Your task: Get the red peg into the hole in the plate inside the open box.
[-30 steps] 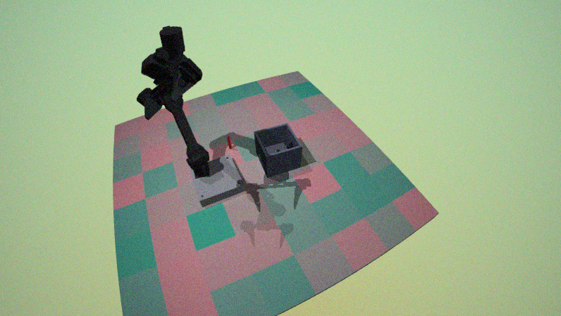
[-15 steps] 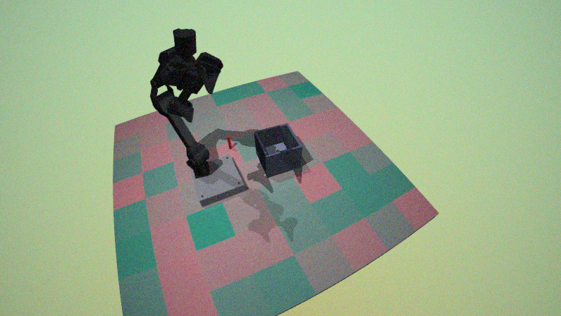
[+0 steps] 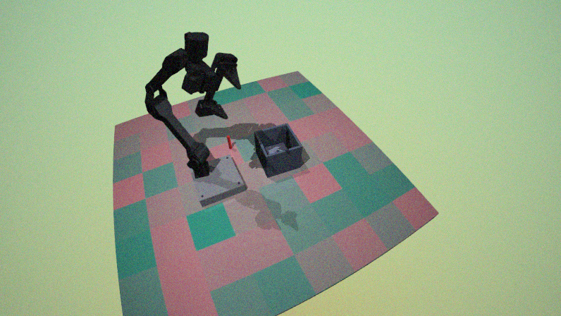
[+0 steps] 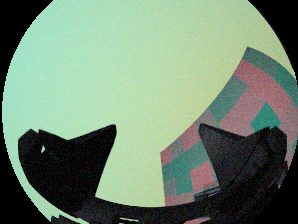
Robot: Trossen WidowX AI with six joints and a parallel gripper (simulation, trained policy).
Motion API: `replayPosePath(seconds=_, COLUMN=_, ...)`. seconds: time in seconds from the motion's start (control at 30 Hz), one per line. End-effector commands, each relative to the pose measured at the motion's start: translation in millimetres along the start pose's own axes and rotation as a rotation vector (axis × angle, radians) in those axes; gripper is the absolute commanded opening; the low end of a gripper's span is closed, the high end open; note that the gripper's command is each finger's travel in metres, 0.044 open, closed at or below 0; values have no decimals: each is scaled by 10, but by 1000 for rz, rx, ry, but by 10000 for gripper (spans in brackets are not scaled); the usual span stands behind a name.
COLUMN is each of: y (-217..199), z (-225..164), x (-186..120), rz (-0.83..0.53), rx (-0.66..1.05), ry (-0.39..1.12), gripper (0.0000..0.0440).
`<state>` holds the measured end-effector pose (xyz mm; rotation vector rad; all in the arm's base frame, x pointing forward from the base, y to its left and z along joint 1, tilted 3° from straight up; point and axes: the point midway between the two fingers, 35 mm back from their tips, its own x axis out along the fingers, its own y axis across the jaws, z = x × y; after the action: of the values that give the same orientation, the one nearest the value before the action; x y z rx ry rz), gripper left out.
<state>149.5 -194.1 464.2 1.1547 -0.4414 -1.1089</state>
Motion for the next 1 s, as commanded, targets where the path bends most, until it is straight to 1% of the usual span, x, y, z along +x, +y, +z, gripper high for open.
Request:
replayPosePath(seconds=0.0, y=-28, z=-224, x=13, rz=0, rx=49, ry=87, gripper=440)
replayPosePath(seconds=0.47, y=-104, z=-966, x=-104, rz=-34, rx=205, ry=384, gripper=440)
replayPosePath(seconds=0.97, y=-334, z=-1722, x=-403, rz=-178, rx=298, ry=686, gripper=440)
